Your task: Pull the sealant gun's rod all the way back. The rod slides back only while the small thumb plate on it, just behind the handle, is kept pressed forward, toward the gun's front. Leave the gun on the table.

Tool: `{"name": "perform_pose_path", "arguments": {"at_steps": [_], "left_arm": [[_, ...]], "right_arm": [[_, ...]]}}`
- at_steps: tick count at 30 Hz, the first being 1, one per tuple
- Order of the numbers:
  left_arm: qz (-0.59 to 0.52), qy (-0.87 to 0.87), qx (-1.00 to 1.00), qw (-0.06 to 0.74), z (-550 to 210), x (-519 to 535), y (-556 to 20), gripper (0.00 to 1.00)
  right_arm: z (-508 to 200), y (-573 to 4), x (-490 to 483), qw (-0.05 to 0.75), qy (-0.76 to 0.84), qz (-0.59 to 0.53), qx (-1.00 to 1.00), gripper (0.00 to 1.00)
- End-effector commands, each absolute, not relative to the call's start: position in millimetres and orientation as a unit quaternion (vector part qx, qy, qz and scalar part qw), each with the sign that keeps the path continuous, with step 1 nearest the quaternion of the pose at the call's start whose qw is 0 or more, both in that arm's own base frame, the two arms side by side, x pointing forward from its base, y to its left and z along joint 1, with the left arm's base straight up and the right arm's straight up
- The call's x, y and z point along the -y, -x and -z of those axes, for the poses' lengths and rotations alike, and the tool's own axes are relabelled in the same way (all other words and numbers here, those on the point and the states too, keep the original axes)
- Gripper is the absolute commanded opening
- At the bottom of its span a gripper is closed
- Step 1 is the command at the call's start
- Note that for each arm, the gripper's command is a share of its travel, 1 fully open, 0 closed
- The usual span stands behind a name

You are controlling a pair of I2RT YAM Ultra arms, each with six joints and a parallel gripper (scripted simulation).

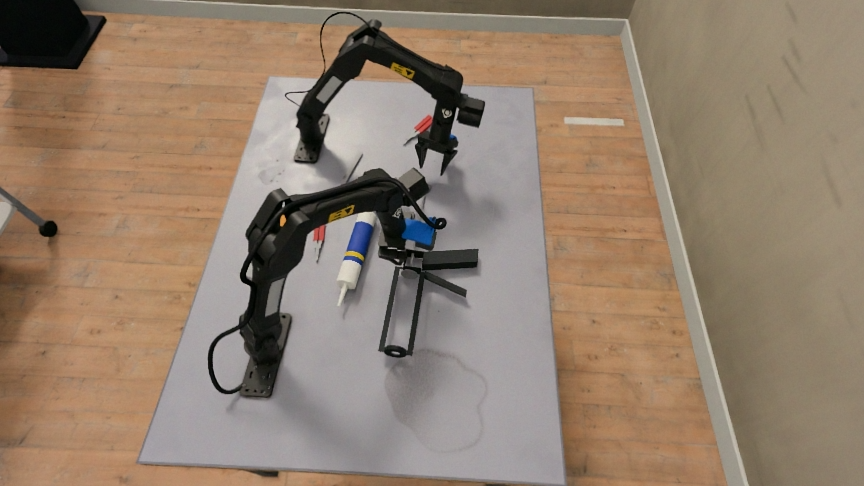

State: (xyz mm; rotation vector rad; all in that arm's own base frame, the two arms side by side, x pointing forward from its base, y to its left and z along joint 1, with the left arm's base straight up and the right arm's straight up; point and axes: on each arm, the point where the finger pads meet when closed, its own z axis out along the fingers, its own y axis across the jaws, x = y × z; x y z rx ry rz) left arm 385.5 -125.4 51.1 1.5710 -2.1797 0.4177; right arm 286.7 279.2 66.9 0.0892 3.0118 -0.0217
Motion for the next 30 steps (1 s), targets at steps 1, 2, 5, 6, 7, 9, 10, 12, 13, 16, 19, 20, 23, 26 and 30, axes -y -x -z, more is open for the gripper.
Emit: {"name": "perform_pose_path", "arguments": {"at_steps": [1, 2, 5, 6, 7, 9, 10, 12, 13, 16, 19, 20, 23, 26, 30], "left_arm": [[-0.164, -0.55, 0.796, 0.192, -64, 125, -392, 0.66], [-0.17, -0.54, 0.805, 0.178, -65, 126, -396, 0.66], [-0.182, -0.483, 0.846, 0.136, -73, 133, -393, 0.66], [-0.189, -0.453, 0.864, 0.113, -81, 138, -391, 0.66], [-0.195, -0.426, 0.879, 0.094, -90, 143, -386, 0.66], [-0.199, -0.404, 0.89, 0.079, -98, 148, -380, 0.66], [-0.199, -0.404, 0.89, 0.079, -98, 148, -380, 0.66], [-0.207, -0.361, 0.908, 0.048, -109, 154, -374, 0.66], [-0.211, -0.338, 0.917, 0.032, -116, 158, -369, 0.66], [-0.222, -0.268, 0.937, -0.015, -136, 170, -350, 0.66], [-0.231, -0.207, 0.949, -0.058, -151, 178, -333, 0.66], [-0.233, -0.187, 0.952, -0.072, -156, 180, -327, 0.66], [-0.24, -0.125, 0.956, -0.115, -168, 186, -311, 0.66], [-0.243, -0.084, 0.955, -0.144, -176, 189, -300, 0.66], [-0.247, -0.007, 0.948, -0.203, -190, 194, -282, 0.66]], "right_arm": [[-87, -277, -280, 0.046, -0.008, 0.007, -0.999, 1.0], [-82, -278, -276, 0.032, -0.008, 0.014, -0.999, 1.0], [-75, -282, -268, 0.004, -0.006, 0.023, -1.0, 1.0], [-73, -285, -266, -0.003, -0.007, 0.025, -1.0, 1.0], [-71, -286, -265, -0.009, -0.008, 0.026, -1.0, 1.0], [-70, -289, -264, -0.011, -0.01, 0.027, -1.0, 1.0], [-70, -289, -264, -0.011, -0.01, 0.027, -1.0, 1.0], [-69, -291, -263, -0.011, -0.012, 0.027, -0.999, 1.0], [-71, -295, -265, 0.0, -0.016, 0.023, -1.0, 1.0], [-72, -296, -266, 0.002, -0.017, 0.022, -1.0, 1.0], [-72, -296, -266, 0.002, -0.017, 0.022, -1.0, 1.0], [-72, -296, -266, 0.002, -0.017, 0.022, -1.0, 1.0], [-71, -296, -266, 0.002, -0.017, 0.022, -1.0, 1.0], [-71, -296, -266, 0.002, -0.017, 0.022, -1.0, 1.0], [-71, -296, -266, 0.002, -0.017, 0.022, -1.0, 1.0]]}}
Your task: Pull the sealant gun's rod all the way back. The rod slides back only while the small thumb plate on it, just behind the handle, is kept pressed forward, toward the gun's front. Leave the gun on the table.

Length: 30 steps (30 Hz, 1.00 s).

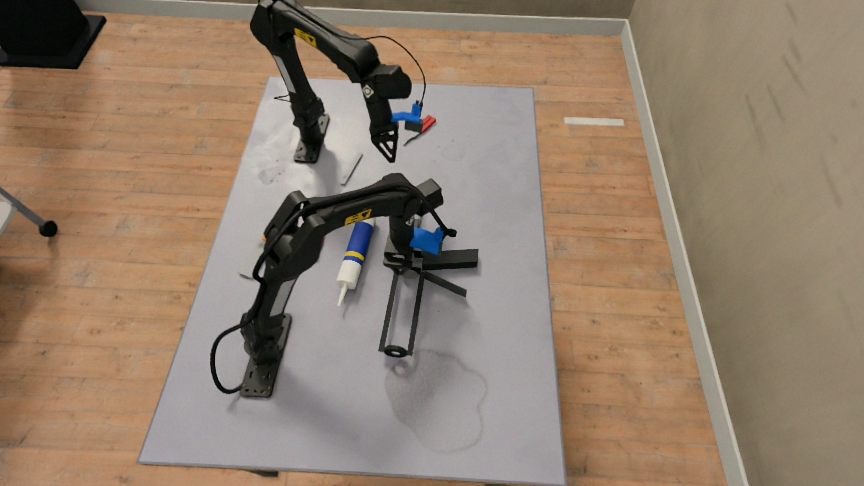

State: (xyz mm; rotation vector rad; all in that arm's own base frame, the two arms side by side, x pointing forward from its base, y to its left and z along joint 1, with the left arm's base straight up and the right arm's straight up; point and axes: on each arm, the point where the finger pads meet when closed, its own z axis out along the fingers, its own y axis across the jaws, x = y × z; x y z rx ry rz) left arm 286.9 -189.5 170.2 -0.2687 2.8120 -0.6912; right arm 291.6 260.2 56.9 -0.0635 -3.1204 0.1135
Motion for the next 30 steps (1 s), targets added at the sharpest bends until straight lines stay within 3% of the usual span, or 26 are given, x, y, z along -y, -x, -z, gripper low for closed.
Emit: {"name": "perform_pose_path", "arguments": {"at_steps": [1, 20, 30], "left_arm": [[0.248, -0.015, -0.944, 0.219, -193, 195, -275, 0.66], [0.244, -0.293, -0.802, 0.459, -219, 194, -185, 0.66], [0.255, -0.317, -0.783, 0.471, -210, 192, -168, 0.66]], "right_arm": [[-71, -296, -266, -0.002, 0.017, -0.022, 1.0, 1.0], [-71, -296, -266, -0.002, 0.017, -0.022, 1.0, 1.0], [-71, -296, -266, -0.002, 0.017, -0.022, 1.0, 1.0]]}}
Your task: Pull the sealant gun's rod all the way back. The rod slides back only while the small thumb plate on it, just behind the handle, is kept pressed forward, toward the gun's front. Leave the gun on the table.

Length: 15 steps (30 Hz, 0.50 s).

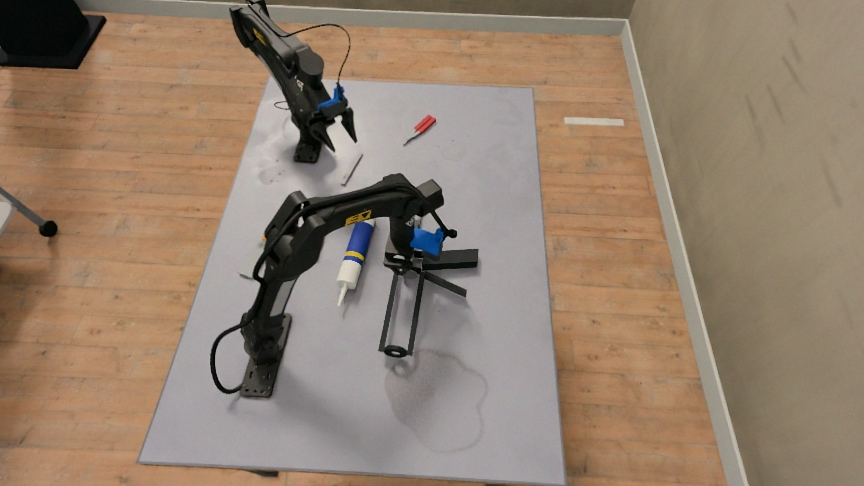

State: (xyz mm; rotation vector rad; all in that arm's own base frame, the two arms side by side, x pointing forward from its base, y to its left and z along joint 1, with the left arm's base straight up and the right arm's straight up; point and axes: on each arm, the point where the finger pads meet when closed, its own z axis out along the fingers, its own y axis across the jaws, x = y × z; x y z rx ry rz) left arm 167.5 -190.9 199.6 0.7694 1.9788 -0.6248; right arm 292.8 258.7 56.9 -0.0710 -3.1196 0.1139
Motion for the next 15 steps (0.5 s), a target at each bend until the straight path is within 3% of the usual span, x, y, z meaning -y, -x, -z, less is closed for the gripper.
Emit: {"name": "perform_pose_path", "arguments": {"at_steps": [1, 15], "left_arm": [[0.255, -0.317, -0.783, 0.471, -209.7, 192.4, -167.6, 0.66], [0.254, -0.315, -0.783, 0.472, -212.8, 192.3, -169.7, 0.66]], "right_arm": [[-71.5, -296.4, -266.1, -0.002, 0.017, -0.022, 1.0, 1.0], [-68.7, -294.1, -264.0, 0.002, 0.017, -0.026, 1.0, 1.0]]}}
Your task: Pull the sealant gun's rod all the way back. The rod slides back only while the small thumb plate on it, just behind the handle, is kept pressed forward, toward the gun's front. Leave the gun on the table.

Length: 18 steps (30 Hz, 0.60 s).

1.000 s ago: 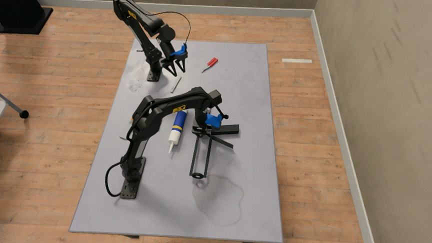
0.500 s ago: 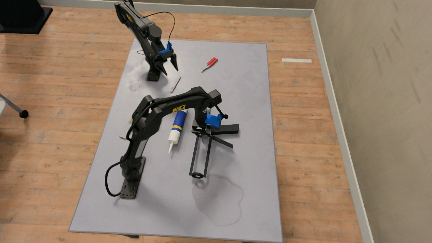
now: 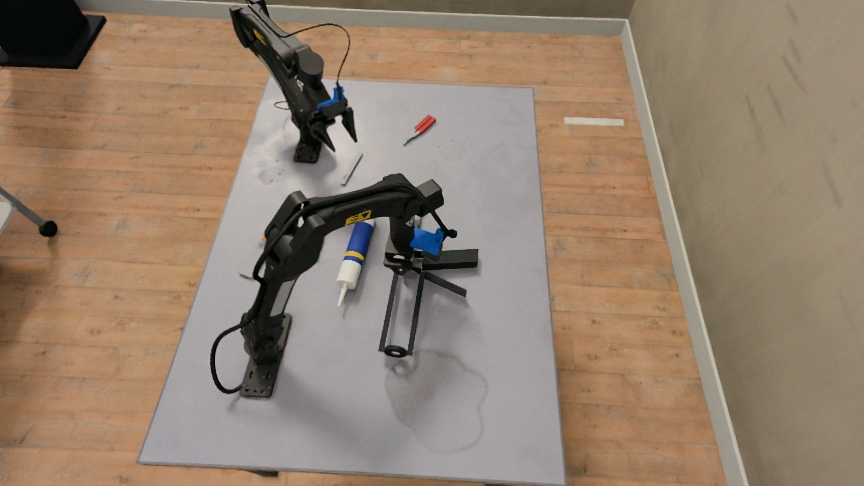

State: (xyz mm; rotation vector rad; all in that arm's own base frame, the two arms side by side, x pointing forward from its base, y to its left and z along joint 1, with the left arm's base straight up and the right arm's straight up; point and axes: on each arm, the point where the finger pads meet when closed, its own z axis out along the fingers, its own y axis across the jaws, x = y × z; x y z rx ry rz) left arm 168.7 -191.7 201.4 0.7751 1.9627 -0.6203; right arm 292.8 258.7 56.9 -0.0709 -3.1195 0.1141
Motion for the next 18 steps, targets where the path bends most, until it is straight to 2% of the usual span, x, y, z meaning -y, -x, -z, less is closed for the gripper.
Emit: {"name": "perform_pose_path", "arguments": {"at_steps": [1, 18], "left_arm": [[0.254, -0.315, -0.783, 0.472, -213, 192, -170, 0.66], [0.256, -0.316, -0.781, 0.474, -214, 193, -168, 0.66]], "right_arm": [[-69, -294, -264, 0.002, 0.017, -0.026, 1.0, 1.0], [-42, -292, -267, 0.004, 0.014, -0.025, 1.0, 1.0]]}}
